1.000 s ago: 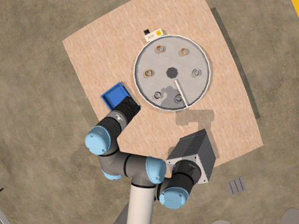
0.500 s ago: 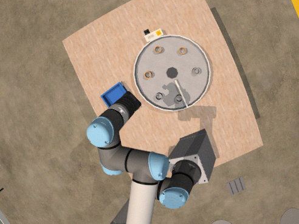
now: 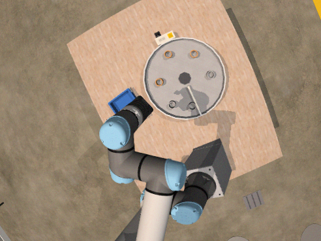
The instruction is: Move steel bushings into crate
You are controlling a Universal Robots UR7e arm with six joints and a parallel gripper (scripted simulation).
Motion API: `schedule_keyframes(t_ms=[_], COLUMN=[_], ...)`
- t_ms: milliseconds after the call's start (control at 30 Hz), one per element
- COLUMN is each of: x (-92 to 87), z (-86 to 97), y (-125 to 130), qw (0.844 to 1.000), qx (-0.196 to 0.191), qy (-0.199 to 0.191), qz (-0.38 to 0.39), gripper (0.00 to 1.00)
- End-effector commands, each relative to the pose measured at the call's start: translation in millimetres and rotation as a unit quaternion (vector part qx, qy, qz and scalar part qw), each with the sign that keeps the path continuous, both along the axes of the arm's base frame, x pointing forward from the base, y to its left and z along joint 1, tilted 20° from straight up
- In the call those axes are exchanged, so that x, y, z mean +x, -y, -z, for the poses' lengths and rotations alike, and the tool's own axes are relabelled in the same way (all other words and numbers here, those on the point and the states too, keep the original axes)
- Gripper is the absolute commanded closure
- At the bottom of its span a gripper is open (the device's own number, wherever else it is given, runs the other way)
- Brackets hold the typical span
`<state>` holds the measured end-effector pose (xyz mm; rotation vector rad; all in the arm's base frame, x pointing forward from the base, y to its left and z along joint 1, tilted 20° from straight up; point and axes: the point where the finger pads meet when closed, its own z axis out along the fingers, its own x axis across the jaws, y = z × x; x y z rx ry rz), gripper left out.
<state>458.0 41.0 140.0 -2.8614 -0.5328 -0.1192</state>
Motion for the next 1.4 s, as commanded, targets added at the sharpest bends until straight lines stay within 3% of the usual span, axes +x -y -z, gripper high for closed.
schedule_keyframes(t_ms=[0,400,567,967,1133,1367], x=[4.7,4.7,-24.1,-24.1,-52.2,-52.2], z=[-1.3,-1.3,42.1,42.1,84.2,84.2], y=[3.1,3.1,8.0,8.0,12.7,12.7], qw=[0.998,0.998,0.998,0.998,0.998,0.998], qx=[0.055,0.055,0.053,0.053,0.054,0.054], qy=[-0.030,-0.030,-0.029,-0.029,-0.030,-0.030], qz=[0.013,0.013,0.013,0.013,0.013,0.013], gripper=[0.00,0.00,0.00,0.00,0.00,0.00])
